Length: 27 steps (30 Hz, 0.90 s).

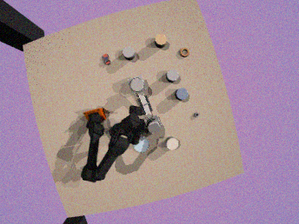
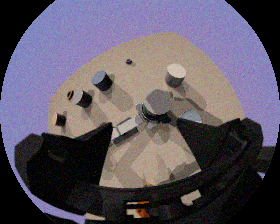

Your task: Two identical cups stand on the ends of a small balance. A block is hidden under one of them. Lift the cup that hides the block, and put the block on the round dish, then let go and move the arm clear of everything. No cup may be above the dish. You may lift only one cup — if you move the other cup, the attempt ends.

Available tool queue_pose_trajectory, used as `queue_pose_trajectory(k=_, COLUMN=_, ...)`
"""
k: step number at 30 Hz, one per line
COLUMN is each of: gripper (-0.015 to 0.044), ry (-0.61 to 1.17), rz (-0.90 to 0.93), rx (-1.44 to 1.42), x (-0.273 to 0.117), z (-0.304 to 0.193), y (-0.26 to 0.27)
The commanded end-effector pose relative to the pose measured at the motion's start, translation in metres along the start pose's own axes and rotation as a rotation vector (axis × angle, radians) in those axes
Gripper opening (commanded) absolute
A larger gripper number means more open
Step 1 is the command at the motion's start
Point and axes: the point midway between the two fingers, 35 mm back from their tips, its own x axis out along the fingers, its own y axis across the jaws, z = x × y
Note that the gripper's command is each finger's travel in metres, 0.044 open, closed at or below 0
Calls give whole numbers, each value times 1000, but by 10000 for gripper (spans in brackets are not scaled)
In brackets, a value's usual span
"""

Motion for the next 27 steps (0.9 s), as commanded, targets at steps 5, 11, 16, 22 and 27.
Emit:
queue_pose_trajectory(k=5, gripper=440, ry=-57, rz=100, rx=-235, x=-45, z=-22, y=37)
queue_pose_trajectory(k=11, gripper=440, ry=-125, rz=153, rx=-412, x=-80, z=-43, y=53)
queue_pose_trajectory(k=16, gripper=440, ry=-158, rz=170, rx=-482, x=-94, z=-51, y=57)
queue_pose_trajectory(k=22, gripper=440, ry=-140, rz=160, rx=-454, x=-91, z=-48, y=56)
queue_pose_trajectory(k=27, gripper=440, ry=-82, rz=122, rx=-354, x=-80, z=-37, y=52)
